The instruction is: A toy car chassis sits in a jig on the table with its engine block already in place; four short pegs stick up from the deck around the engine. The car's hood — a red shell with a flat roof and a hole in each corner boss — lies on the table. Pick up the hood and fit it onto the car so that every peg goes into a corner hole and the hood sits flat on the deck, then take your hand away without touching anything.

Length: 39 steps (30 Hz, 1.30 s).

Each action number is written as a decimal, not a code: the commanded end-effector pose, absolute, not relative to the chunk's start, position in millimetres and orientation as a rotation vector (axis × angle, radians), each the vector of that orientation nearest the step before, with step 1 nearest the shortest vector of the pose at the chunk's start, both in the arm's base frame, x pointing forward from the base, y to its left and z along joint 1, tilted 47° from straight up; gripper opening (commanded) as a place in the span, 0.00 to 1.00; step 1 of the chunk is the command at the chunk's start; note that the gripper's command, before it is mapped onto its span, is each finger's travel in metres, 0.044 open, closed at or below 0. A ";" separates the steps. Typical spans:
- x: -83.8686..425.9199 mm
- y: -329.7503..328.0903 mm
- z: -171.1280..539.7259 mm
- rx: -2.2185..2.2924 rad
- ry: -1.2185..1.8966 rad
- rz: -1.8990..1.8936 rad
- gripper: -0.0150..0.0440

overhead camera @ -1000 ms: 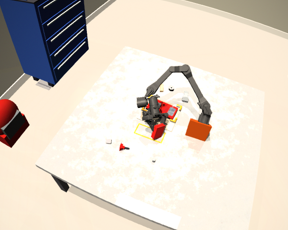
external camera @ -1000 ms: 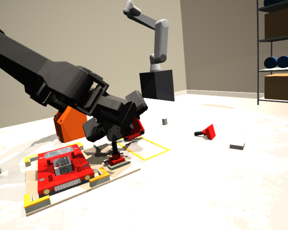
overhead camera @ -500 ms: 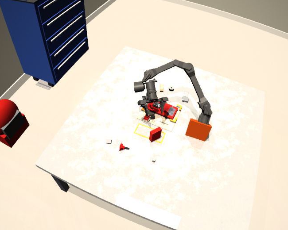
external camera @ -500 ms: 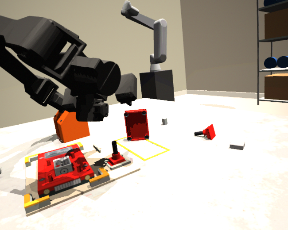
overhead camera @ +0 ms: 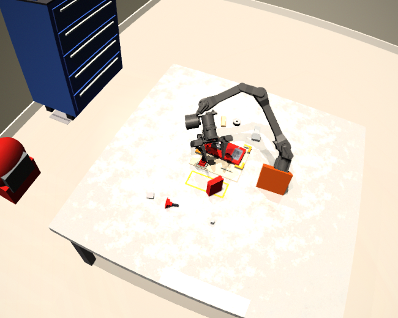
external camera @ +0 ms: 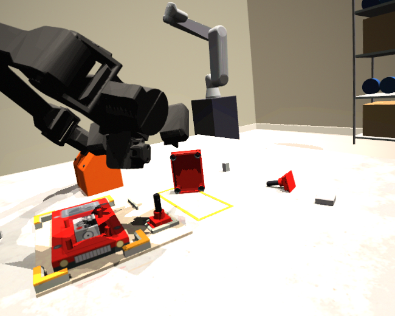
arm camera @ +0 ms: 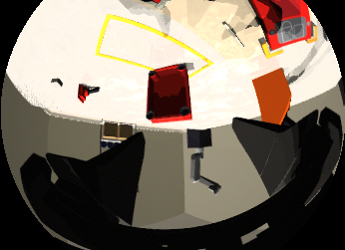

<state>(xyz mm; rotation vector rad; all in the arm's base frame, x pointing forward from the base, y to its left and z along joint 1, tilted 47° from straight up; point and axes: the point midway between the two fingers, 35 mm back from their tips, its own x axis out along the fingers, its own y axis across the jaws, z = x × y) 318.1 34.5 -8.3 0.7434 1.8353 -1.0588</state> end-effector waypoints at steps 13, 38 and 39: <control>288.9 83.6 -51.8 0.735 1.278 -1.617 0.25; 238.9 140.0 -94.3 1.143 0.170 -1.675 0.25; 238.9 140.0 -94.3 1.143 0.170 -1.675 0.25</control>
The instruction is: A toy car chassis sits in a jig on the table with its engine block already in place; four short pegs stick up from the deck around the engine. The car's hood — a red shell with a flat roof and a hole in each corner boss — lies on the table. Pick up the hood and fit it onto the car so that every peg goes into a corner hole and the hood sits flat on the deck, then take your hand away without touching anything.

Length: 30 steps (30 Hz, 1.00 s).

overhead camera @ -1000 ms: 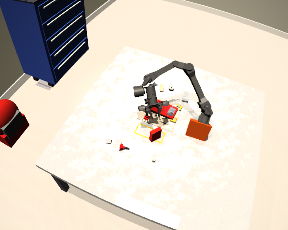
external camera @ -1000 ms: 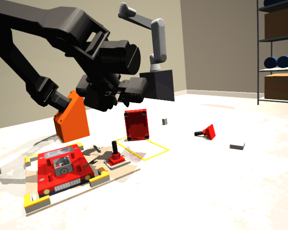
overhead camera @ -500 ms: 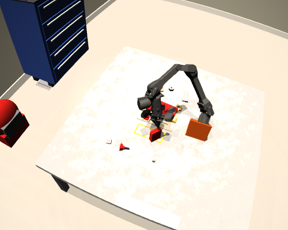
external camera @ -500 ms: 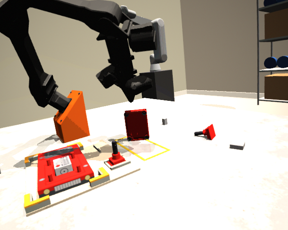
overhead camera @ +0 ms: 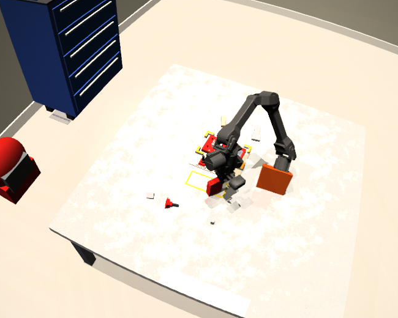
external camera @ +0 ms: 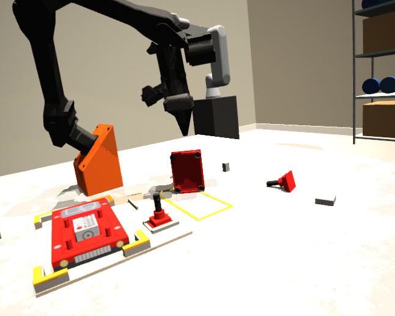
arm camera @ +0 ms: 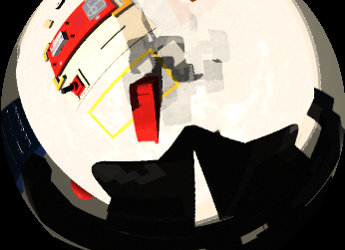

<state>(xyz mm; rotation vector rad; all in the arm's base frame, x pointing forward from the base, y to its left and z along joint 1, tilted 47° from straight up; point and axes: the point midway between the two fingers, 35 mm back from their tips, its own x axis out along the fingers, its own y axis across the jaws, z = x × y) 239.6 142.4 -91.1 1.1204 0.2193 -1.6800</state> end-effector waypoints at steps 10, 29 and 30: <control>238.8 120.1 -115.2 1.148 0.129 -1.678 0.25; 244.5 105.5 -123.0 1.150 0.101 -1.683 0.25; 245.3 105.2 -122.6 1.150 0.100 -1.684 0.25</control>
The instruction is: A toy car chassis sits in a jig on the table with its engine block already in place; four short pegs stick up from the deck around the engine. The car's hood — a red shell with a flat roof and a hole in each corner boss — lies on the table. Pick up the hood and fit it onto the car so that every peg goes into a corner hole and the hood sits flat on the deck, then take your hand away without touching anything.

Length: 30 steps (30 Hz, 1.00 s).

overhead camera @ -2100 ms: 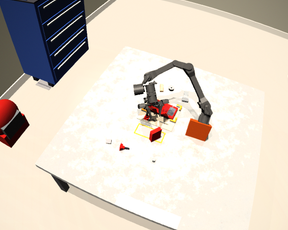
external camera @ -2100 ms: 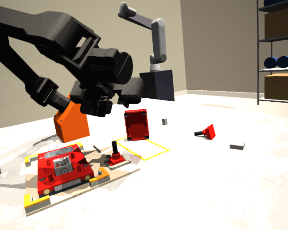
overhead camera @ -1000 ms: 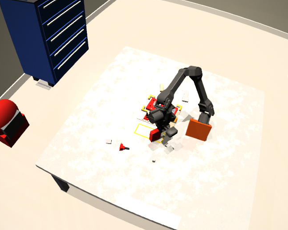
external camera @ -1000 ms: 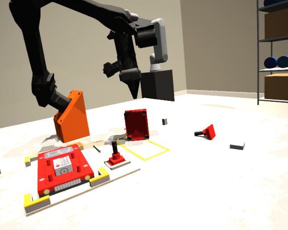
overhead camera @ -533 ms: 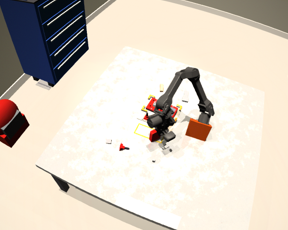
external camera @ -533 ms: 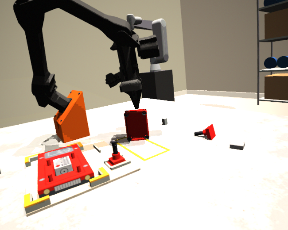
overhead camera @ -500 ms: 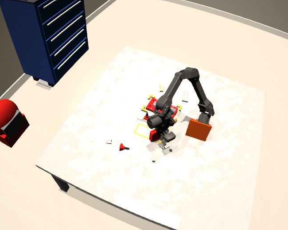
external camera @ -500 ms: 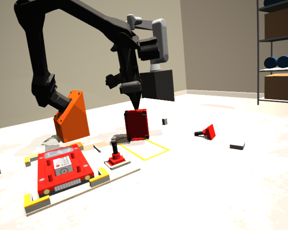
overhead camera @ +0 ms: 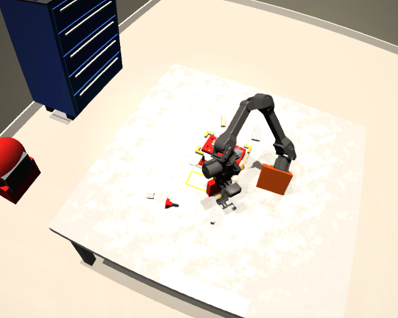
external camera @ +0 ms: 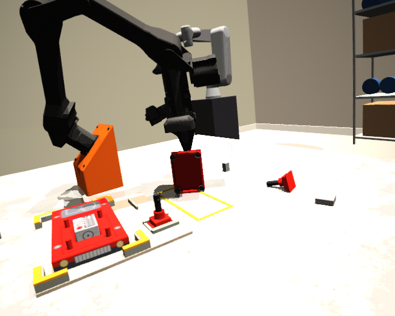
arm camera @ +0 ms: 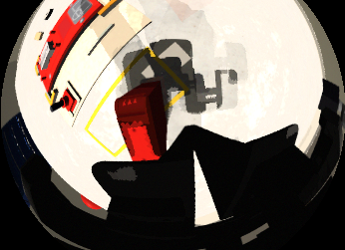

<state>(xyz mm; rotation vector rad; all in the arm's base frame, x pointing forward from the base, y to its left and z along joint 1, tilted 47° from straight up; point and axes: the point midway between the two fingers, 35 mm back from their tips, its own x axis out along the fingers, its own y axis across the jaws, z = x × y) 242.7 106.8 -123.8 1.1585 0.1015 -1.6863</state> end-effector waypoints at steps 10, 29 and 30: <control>253.4 101.5 -118.5 1.148 0.094 -1.688 0.25; 268.4 93.4 -110.3 1.145 0.081 -1.697 0.25; 269.2 92.9 -109.9 1.145 0.080 -1.697 0.25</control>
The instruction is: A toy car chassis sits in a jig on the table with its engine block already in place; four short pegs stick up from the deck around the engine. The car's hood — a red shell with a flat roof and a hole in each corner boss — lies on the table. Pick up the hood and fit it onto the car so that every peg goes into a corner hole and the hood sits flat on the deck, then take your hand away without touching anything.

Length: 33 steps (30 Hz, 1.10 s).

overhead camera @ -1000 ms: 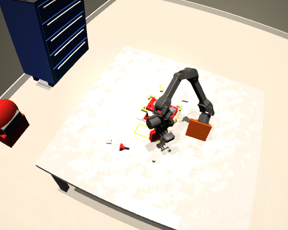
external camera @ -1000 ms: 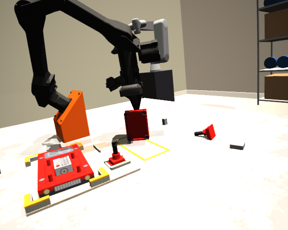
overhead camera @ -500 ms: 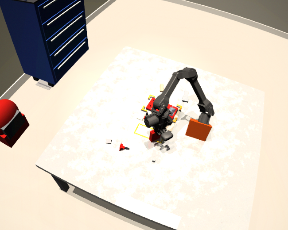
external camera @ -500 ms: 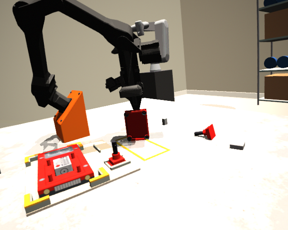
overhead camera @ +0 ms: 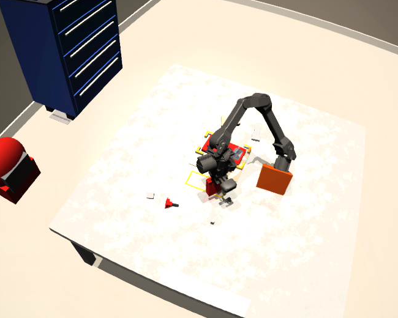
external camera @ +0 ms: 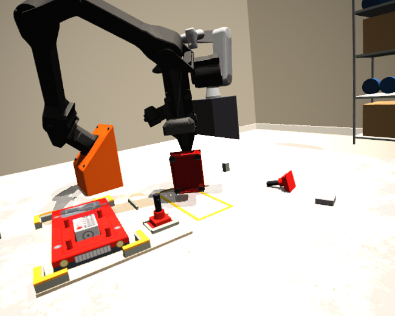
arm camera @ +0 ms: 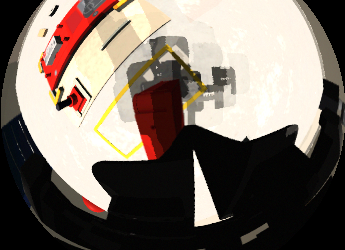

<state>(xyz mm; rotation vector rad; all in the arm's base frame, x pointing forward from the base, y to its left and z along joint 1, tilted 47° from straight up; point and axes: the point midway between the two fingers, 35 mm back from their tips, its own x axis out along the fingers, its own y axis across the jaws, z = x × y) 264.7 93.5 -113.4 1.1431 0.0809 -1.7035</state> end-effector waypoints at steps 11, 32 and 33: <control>277.6 87.6 -104.9 1.142 0.072 -1.703 0.25; 289.3 112.4 -71.8 1.138 0.077 -1.712 0.25; 288.7 120.0 -64.8 1.137 0.080 -1.713 0.25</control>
